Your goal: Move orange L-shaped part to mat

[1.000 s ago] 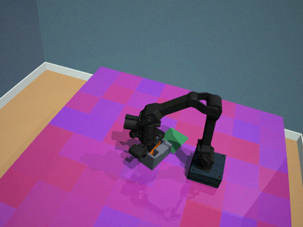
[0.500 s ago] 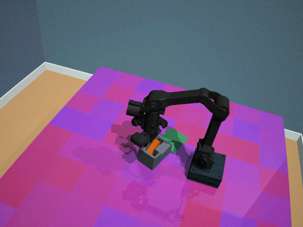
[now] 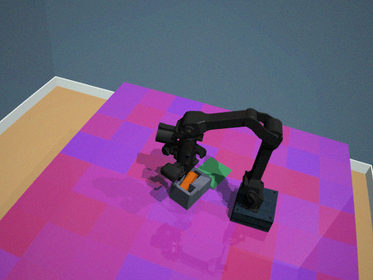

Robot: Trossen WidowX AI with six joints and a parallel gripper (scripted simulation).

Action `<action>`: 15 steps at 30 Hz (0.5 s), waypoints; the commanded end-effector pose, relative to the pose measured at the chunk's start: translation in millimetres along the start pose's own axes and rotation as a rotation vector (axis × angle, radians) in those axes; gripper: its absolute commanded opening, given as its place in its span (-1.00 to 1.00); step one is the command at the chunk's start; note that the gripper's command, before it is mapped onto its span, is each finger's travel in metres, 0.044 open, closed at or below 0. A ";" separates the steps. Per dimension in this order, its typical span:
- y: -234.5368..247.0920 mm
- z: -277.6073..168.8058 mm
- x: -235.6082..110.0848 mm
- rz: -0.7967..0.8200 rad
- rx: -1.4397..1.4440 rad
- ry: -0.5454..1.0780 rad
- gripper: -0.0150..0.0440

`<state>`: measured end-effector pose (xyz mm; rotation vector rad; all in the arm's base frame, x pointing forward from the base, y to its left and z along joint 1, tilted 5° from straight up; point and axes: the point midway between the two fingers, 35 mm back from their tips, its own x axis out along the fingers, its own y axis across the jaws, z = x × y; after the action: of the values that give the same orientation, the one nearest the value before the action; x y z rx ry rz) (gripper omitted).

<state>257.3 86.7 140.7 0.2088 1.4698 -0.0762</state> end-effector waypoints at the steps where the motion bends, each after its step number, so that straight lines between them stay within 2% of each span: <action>1: 0.3 0.3 -0.1 0.001 0.000 -0.002 0.12; 3: 0.3 0.3 -0.1 0.001 0.000 -0.002 0.12; 7: -6.3 2.1 -0.2 -0.001 -0.131 -0.001 0.46; 15: -37.2 7.7 -0.7 -0.007 -0.744 0.008 0.46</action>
<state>260.4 66.6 141.0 -0.1196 1.4487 0.2080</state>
